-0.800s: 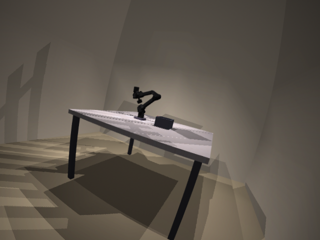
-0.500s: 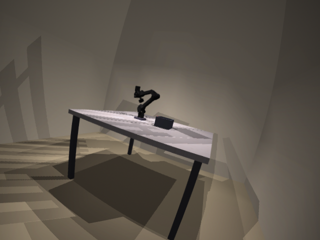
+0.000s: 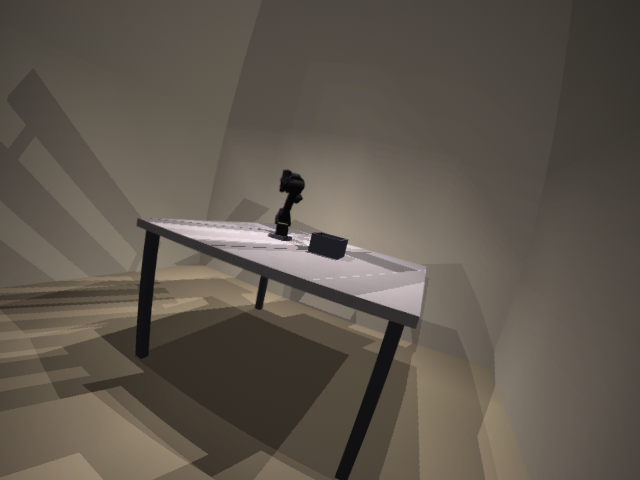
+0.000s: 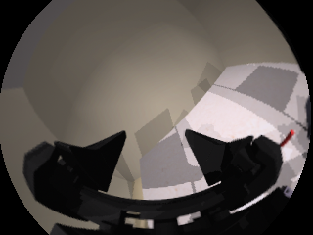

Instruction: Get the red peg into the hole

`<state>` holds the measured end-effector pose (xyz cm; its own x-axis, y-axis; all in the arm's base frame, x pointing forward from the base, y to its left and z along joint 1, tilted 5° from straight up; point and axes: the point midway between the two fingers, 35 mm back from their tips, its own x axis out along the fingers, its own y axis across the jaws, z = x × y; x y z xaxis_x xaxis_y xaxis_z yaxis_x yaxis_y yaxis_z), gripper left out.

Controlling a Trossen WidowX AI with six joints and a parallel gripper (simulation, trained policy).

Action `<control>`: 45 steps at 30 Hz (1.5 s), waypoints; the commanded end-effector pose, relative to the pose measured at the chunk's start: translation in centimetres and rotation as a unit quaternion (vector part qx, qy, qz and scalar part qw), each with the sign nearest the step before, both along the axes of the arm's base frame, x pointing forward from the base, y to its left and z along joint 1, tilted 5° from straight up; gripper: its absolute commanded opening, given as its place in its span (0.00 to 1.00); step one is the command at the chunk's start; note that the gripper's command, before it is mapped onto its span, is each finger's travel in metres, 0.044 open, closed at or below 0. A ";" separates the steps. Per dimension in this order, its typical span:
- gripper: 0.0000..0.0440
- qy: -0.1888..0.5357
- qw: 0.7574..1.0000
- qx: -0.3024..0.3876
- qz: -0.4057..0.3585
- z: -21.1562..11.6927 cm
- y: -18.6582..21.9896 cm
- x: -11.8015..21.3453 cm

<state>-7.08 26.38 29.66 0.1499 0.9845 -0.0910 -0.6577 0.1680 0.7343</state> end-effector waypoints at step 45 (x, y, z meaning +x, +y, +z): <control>1.00 0.261 0.808 -0.356 -0.391 -10.6 -9.9 26.8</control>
<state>19.58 17.88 20.32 0.5000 0.3382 -0.7973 0.1119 0.8877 0.4467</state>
